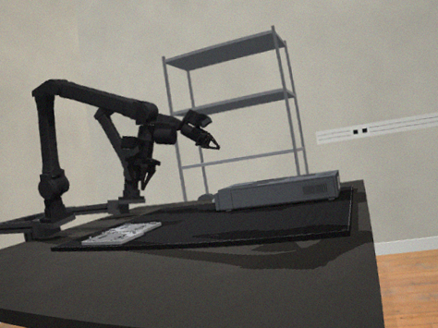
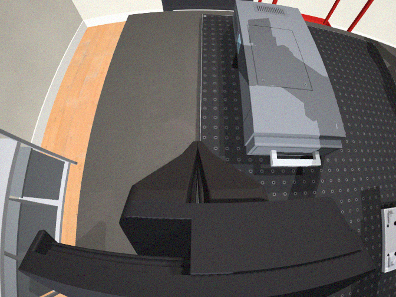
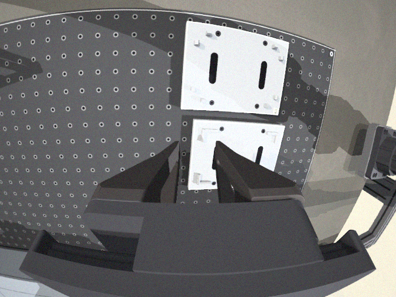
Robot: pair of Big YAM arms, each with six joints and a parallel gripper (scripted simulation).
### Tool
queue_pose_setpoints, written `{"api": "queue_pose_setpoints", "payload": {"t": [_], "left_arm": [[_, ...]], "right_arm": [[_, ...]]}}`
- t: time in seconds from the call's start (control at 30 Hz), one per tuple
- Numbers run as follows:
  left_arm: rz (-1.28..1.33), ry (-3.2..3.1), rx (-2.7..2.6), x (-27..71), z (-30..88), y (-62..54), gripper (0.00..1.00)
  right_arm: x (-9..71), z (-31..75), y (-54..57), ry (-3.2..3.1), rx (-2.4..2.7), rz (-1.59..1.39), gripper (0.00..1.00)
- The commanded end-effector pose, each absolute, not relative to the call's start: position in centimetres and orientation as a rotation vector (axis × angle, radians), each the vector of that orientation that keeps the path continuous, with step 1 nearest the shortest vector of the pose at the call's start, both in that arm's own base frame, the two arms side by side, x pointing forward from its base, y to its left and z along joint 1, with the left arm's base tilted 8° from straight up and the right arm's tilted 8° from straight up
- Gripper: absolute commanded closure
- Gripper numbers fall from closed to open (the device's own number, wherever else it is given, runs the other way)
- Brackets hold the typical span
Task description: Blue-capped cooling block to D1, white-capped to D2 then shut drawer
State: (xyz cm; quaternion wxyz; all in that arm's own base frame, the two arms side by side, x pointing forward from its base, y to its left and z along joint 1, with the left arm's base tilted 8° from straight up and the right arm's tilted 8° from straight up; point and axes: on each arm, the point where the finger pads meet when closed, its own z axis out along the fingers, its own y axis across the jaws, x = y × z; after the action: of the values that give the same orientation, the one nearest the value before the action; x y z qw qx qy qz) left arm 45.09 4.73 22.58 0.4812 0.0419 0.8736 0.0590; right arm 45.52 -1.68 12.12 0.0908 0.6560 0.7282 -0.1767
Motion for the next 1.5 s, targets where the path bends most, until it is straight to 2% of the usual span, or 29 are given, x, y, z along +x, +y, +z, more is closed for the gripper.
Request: {"api": "queue_pose_setpoints", "payload": {"t": [0.0,0.83,1.13,1.47], "left_arm": [[0.142,1.994,0.106,47.0,30.4,3.4,1.00],[0.092,1.819,0.141,46.6,37.3,0.9,1.00],[0.098,1.781,0.132,46.3,45.0,-0.3,1.00],[0.084,1.724,0.130,46.3,45.7,-0.5,1.00]], "right_arm": [[46.7,13.7,-1.4,2.142,1.943,-0.476,0.72],[46.7,13.7,-1.4,2.142,1.943,-0.476,0.72],[46.7,13.7,-1.4,2.142,1.943,-0.476,0.72],[46.7,13.7,-1.4,2.142,1.943,-0.476,0.72]]}}
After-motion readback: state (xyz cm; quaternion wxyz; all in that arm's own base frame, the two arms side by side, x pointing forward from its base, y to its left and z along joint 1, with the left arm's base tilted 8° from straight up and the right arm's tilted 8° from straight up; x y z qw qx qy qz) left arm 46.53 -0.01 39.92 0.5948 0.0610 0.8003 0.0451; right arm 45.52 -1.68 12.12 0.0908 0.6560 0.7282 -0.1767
